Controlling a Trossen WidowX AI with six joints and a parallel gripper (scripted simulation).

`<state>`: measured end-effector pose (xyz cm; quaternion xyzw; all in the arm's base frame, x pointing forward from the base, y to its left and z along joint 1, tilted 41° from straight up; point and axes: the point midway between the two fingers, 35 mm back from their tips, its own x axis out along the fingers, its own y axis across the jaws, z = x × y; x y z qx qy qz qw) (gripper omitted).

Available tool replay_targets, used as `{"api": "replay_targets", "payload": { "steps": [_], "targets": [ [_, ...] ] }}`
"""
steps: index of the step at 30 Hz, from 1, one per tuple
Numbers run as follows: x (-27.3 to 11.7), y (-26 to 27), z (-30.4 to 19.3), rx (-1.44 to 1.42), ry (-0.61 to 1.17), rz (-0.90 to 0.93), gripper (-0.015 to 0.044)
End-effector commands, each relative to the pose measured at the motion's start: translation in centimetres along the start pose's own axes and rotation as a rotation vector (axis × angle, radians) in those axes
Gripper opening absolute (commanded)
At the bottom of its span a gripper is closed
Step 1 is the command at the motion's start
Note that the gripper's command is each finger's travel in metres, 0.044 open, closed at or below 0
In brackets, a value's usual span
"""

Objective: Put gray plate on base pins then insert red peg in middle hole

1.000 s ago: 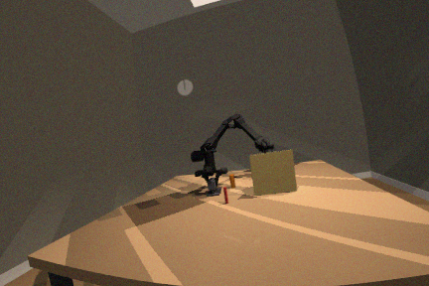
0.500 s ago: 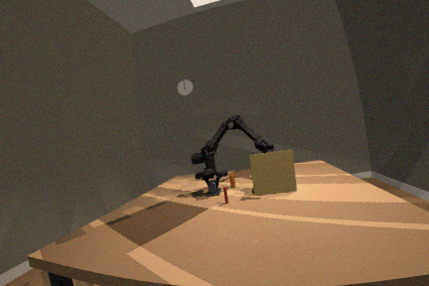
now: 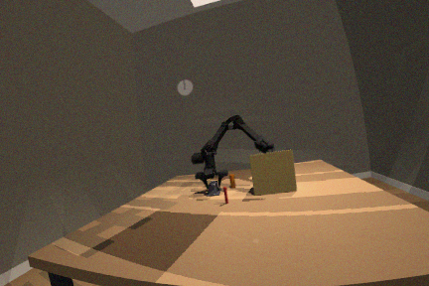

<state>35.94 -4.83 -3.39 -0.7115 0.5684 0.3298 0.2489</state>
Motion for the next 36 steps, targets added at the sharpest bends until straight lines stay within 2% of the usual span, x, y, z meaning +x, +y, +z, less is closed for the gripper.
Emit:
{"api": "replay_targets", "payload": {
  "steps": [1, 2, 7, 12, 14, 21, 36],
  "targets": [
    [0.0, 0.0, 0.0, 0.002, 0.0, -0.001, 0.042],
    [0.0, 0.0, 0.0, 0.002, 0.0, -0.001, 0.044],
    [-1.0, -0.2, 0.0, 0.001, -0.002, -0.001, 0.044],
    [-9.3, -0.5, 0.2, -0.003, -0.004, 0.003, 0.044],
    [-11.5, -0.2, 0.1, -0.005, 0.0, 0.004, 0.044],
    [-11.8, -0.3, 0.5, 0.008, -0.001, 0.004, 0.044],
    [-12.3, 2.4, 9.9, 1.148, -0.031, 0.016, 0.044]
  ]
}}
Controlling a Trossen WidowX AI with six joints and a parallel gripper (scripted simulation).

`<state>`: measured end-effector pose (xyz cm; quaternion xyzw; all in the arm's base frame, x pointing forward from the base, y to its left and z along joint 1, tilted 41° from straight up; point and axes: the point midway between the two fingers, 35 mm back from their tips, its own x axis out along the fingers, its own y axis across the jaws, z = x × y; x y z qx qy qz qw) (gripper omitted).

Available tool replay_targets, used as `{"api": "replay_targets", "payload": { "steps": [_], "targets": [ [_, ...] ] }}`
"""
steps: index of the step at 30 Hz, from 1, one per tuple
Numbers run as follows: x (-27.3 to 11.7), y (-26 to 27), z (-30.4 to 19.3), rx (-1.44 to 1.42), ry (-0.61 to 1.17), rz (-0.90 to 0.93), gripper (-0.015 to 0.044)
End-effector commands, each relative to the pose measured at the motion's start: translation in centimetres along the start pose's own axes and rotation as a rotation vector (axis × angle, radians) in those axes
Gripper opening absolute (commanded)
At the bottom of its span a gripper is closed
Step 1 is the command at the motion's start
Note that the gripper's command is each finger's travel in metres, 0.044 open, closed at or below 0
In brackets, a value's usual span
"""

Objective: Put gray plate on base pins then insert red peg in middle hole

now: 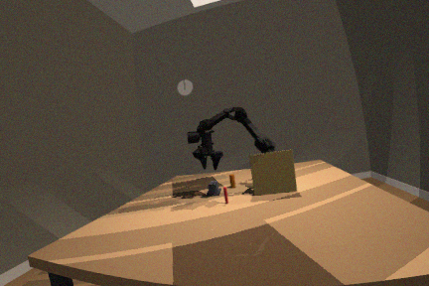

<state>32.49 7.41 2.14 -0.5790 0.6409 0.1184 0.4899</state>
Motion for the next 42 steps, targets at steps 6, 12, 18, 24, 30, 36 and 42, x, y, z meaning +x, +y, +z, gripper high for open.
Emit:
{"api": "replay_targets", "payload": {
  "steps": [6, 12, 18, 24, 30, 36, 42],
  "targets": [
    [0.2, 7.6, 3.1, 0.916, 0.011, 0.021, 0.044],
    [0.3, 10.3, 3.8, 1.241, 0.018, 0.016, 0.044],
    [0.4, 12.7, 4.1, 1.552, 0.025, 0.006, 0.044],
    [0.6, 14.8, 4.3, 1.87, 0.028, -0.009, 0.044],
    [0.7, 15.8, 4.6, 1.999, 0.027, -0.015, 0.044],
    [0.7, 15.8, 4.6, 1.999, 0.027, -0.015, 0.044],
    [0.7, 15.8, 4.6, 1.999, 0.027, -0.015, 0.044]
  ]
}}
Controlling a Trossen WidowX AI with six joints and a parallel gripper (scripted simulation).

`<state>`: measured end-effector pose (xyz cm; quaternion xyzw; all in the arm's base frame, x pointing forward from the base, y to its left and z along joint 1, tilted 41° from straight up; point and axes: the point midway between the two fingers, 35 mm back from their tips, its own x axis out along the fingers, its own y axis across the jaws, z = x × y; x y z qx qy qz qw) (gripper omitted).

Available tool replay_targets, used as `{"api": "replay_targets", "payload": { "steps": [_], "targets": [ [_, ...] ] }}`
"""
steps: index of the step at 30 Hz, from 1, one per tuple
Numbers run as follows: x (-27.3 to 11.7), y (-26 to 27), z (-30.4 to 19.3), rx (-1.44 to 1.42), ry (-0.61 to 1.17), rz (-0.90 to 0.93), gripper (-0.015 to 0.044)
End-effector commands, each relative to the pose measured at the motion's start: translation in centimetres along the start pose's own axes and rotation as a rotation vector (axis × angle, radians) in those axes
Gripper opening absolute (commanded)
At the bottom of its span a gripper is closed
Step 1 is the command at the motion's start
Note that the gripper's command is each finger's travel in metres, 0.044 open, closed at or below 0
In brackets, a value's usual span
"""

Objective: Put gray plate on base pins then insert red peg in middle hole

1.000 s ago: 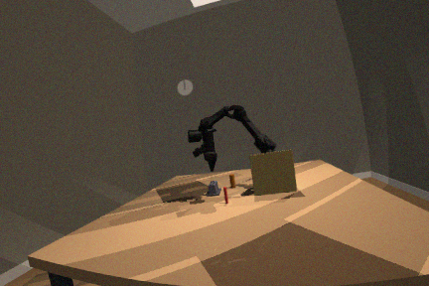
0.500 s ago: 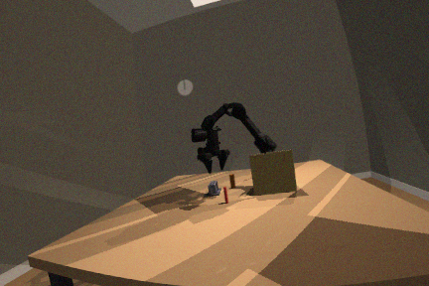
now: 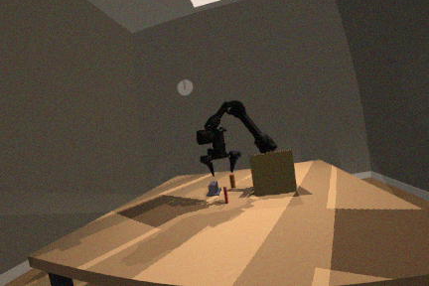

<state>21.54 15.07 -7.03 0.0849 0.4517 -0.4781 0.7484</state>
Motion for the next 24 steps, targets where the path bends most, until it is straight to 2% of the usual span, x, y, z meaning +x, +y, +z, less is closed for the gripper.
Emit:
{"api": "replay_targets", "payload": {
  "steps": [1, 4, 24],
  "targets": [
    [0.4, -0.1, -0.2, 0.023, 0.004, -0.005, 0.044],
    [3.0, -0.1, -0.2, 0.023, 0.004, -0.005, 0.044],
    [6.1, 0.0, 0.0, 0.023, 0.003, -0.005, 0.044]
  ]
}}
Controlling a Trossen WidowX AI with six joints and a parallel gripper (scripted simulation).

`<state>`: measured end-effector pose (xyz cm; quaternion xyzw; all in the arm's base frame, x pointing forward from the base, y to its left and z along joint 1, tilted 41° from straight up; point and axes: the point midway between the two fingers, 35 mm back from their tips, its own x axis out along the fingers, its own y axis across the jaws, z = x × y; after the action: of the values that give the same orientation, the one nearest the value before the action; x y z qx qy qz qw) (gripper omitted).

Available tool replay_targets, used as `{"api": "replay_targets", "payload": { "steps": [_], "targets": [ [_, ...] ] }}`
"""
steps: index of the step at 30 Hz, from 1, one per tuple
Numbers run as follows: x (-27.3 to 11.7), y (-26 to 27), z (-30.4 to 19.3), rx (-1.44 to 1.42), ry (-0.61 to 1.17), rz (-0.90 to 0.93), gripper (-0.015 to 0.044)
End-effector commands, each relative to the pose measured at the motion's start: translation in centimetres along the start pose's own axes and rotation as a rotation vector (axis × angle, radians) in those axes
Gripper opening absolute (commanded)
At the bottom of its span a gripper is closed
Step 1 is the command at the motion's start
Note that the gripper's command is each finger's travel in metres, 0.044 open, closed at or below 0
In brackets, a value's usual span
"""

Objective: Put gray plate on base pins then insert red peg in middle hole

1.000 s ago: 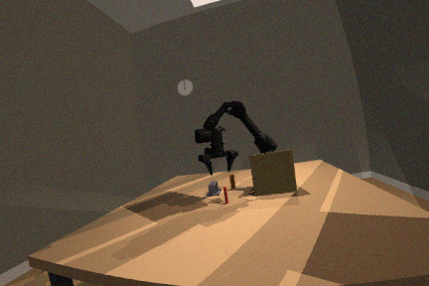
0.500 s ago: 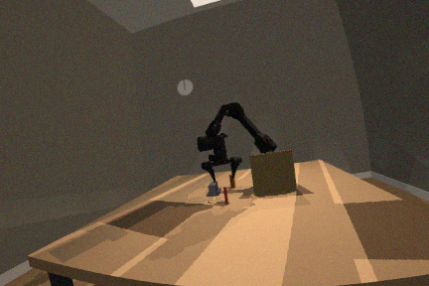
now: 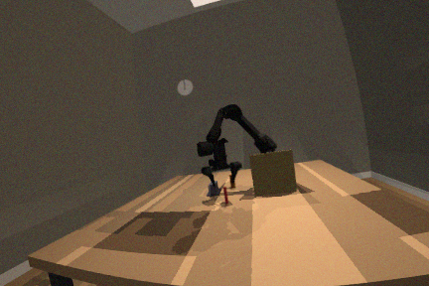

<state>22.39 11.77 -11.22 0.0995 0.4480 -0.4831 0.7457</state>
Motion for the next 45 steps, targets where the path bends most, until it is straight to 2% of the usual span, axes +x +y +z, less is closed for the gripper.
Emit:
{"api": "replay_targets", "payload": {
  "steps": [1, 28, 43, 45],
  "targets": [
    [0.9, -0.2, 0.1, -0.007, -0.007, -0.008, 0.044],
    [4.9, -0.4, 0.2, -0.006, -0.01, -0.01, 0.044],
    [4.9, -0.4, 0.2, -0.006, -0.01, -0.01, 0.0046],
    [4.9, -0.4, 0.2, -0.006, -0.01, -0.01, 0.0033]
  ]
}}
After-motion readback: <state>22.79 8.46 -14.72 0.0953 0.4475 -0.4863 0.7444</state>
